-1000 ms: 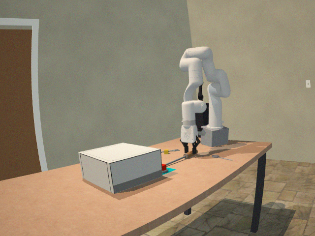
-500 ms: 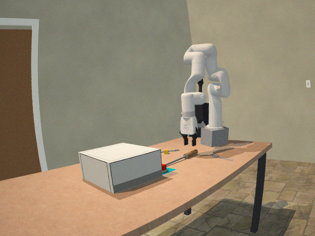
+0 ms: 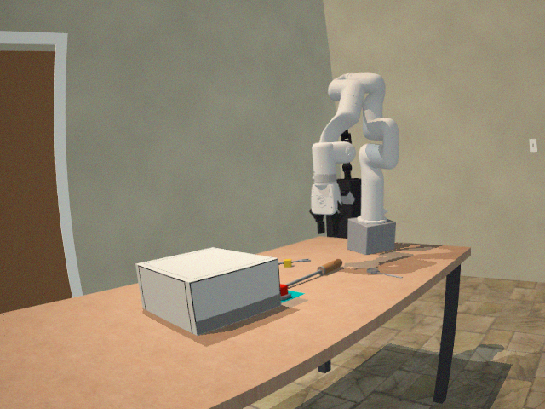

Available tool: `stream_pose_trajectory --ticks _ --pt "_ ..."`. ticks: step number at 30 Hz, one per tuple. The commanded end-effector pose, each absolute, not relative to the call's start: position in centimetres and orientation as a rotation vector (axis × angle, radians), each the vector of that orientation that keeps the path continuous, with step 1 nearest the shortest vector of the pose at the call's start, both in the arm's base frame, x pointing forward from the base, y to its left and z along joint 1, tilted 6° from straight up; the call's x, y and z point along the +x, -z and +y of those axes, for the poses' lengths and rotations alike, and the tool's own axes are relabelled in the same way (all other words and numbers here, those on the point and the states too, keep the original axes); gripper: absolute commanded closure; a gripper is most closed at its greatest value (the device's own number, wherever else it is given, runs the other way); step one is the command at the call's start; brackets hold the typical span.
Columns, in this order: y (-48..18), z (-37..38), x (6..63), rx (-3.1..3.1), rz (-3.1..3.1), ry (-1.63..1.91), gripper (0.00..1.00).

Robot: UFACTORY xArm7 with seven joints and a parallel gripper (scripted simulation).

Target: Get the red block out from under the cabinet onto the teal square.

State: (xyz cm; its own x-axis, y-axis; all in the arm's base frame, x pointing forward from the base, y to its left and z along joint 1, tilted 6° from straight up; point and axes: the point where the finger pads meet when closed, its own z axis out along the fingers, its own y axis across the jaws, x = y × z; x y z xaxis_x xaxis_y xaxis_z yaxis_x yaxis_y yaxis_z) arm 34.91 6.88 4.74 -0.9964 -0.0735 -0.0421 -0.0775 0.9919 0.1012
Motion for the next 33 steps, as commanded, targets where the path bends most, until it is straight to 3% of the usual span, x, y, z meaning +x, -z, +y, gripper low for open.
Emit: stream_pose_trajectory --ticks 1,33 --pt "-7.0 6.6 34.9 -0.117 3.095 -0.161 0.42" --pt "-8.5 6.5 34.8 -0.117 3.095 -0.161 0.42"
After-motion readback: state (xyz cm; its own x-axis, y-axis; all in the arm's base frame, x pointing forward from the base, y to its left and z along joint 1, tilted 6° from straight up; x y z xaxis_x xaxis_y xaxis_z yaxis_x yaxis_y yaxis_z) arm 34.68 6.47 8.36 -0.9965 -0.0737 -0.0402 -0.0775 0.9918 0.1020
